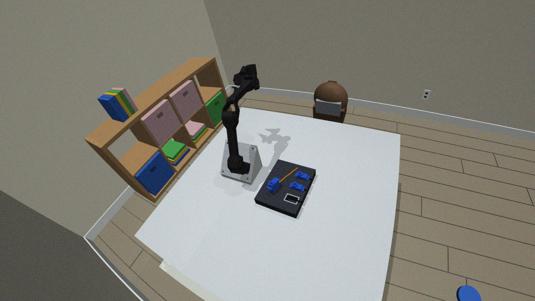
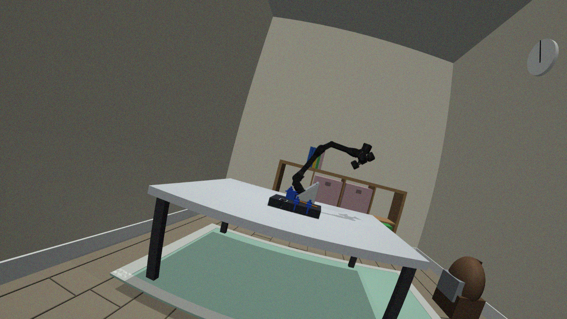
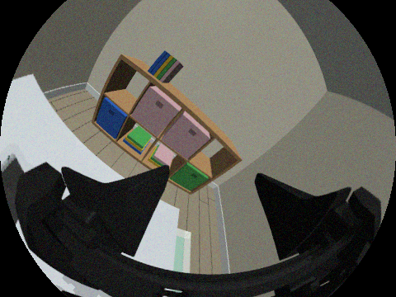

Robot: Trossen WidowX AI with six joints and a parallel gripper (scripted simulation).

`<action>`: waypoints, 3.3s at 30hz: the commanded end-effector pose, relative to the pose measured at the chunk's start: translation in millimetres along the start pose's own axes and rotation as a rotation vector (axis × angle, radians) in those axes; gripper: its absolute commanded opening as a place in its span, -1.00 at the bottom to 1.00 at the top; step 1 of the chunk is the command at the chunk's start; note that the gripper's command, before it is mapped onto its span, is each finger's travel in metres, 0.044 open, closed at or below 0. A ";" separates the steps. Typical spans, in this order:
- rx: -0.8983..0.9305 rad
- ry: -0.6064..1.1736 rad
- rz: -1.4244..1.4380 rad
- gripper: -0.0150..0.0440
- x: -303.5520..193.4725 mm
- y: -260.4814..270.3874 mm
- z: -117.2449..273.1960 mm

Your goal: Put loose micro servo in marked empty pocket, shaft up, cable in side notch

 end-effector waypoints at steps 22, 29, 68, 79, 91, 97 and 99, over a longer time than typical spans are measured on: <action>-0.369 0.390 -0.417 1.00 -34.9 -2.3 152.9; -0.484 0.532 -0.583 1.00 -46.4 19.7 210.5; -0.771 1.370 -1.590 1.00 -20.7 328.4 435.5; -0.675 1.624 -1.837 1.00 24.0 434.6 454.4; -0.666 1.639 -1.851 1.00 16.5 448.7 453.2; -0.666 1.640 -1.851 1.00 7.6 457.5 451.7; -0.666 1.640 -1.851 1.00 6.7 458.4 451.6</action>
Point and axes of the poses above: the point midway between the two fingers, 35 mm back from their tips, its own z axis back along the fingers, its own y axis across the jaws, x = y × z, the point moved 2 cm from there along z, back along the fingers, and after that the axes turned 3 degrees about z, right-handed, at the moved point
